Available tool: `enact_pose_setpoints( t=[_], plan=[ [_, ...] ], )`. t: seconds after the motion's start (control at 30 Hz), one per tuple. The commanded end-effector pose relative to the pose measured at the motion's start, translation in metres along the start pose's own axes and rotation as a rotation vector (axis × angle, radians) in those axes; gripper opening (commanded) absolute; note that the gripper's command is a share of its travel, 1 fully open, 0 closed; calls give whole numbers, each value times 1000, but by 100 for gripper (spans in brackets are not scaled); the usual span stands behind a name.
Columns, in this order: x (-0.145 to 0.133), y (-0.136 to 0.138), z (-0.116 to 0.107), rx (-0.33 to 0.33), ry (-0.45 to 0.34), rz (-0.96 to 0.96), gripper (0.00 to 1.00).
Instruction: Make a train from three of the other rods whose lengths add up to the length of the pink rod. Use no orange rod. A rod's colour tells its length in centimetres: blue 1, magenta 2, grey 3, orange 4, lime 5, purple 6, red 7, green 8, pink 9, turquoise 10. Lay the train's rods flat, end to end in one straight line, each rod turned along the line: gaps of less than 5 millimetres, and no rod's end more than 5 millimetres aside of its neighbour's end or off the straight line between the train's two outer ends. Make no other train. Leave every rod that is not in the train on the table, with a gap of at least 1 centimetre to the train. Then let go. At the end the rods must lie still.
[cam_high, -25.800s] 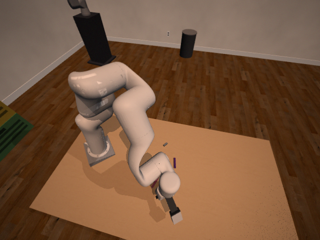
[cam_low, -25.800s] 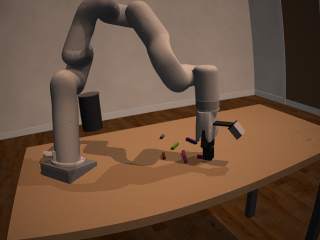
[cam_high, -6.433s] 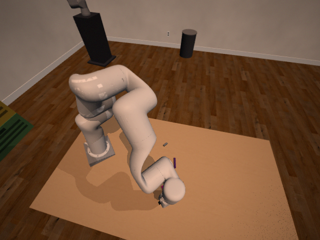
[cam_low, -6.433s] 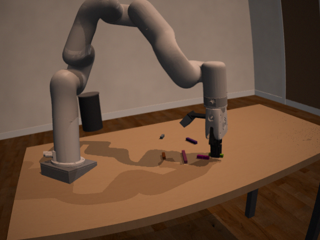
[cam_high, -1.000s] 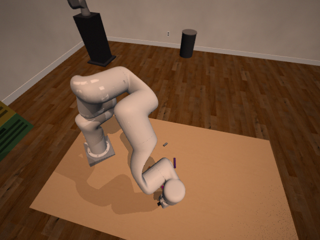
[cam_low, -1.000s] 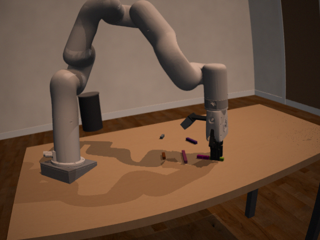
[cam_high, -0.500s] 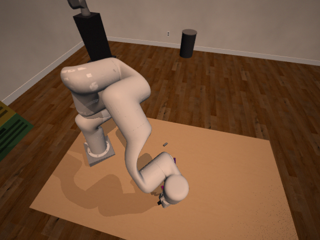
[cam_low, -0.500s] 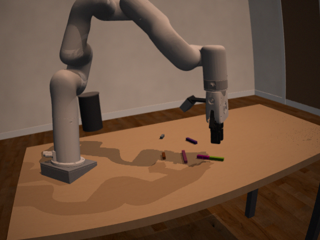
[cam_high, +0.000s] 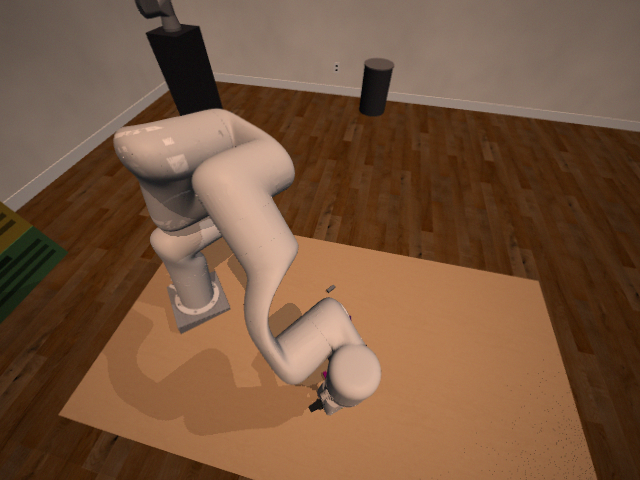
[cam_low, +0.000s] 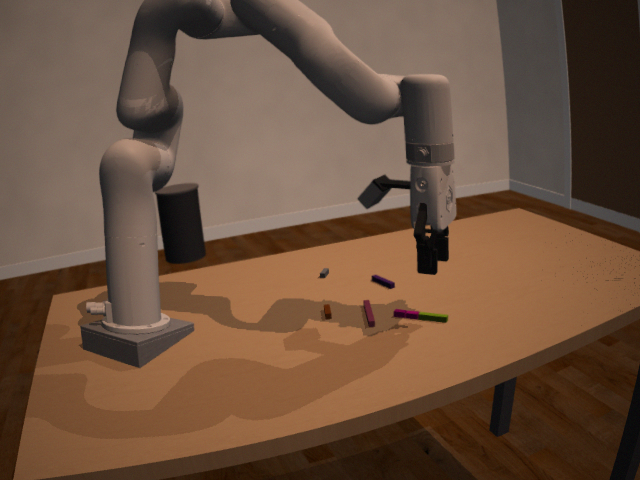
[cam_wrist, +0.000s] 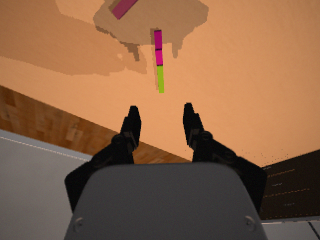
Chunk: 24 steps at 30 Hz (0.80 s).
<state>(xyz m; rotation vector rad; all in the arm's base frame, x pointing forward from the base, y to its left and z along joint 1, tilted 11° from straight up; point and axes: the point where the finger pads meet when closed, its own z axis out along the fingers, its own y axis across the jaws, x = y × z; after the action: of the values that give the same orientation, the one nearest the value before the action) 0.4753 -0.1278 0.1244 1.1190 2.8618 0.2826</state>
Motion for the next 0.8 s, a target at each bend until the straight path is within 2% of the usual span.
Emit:
enact_pose_setpoints(
  t=[0.0,0.57,0.77],
  plan=[
    [-1,1,-2,-2,-5,0,100],
    [-1,1,-3,-2,-5,0,100],
    [-1,1,-17,-2,-5,0,100]
  ],
)
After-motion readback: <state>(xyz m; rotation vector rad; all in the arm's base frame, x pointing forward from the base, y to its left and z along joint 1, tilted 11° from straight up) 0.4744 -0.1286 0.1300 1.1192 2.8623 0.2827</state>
